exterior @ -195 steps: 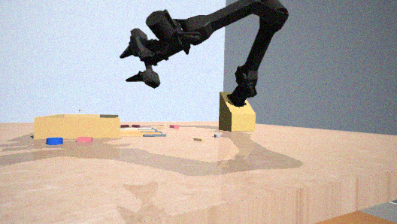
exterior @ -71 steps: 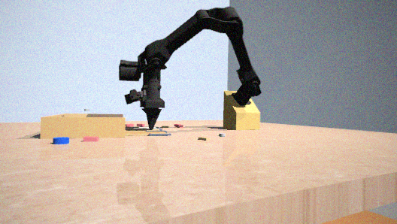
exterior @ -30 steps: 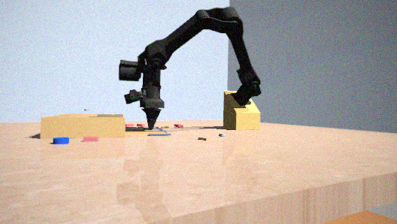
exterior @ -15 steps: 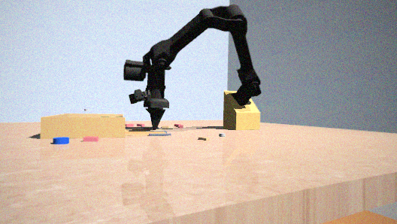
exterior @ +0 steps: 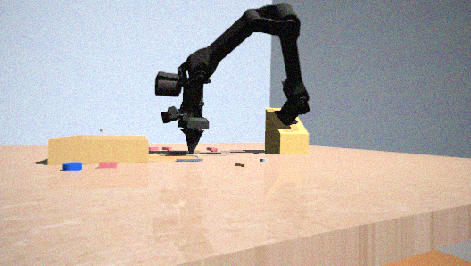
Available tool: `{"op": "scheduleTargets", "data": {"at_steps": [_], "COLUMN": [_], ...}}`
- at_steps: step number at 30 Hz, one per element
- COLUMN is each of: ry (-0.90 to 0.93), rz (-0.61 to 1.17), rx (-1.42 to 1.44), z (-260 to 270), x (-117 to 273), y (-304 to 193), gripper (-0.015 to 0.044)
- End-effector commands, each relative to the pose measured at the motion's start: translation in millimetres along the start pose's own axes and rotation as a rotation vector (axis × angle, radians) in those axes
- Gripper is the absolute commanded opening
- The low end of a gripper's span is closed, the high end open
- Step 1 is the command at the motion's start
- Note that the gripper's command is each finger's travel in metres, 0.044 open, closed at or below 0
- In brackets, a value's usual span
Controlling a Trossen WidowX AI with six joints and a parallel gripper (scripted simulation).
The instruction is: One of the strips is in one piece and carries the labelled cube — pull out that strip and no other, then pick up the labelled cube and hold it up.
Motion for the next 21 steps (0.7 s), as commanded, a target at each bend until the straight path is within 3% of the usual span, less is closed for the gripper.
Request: {"op": "scheduleTargets", "data": {"at_steps": [1,21], "ry": [0.004,0.004], "rz": [0.018,0.019], "rx": [-0.009,-0.010], "z": [2.4,7.8], "x": [-4.3,-4.1], "y": [-11.1,-41.0], "gripper": [0.0000,0.0000]}}
Point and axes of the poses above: the point midway between the two fingers, 35 mm back from their tips, its own x axis back along the fingers, its own z axis across the jaws, y = z × x, the point moved 6 cm from there along x, back along the fingers, and after that the axes turned 11 degrees about x, right-handed, at the moved point
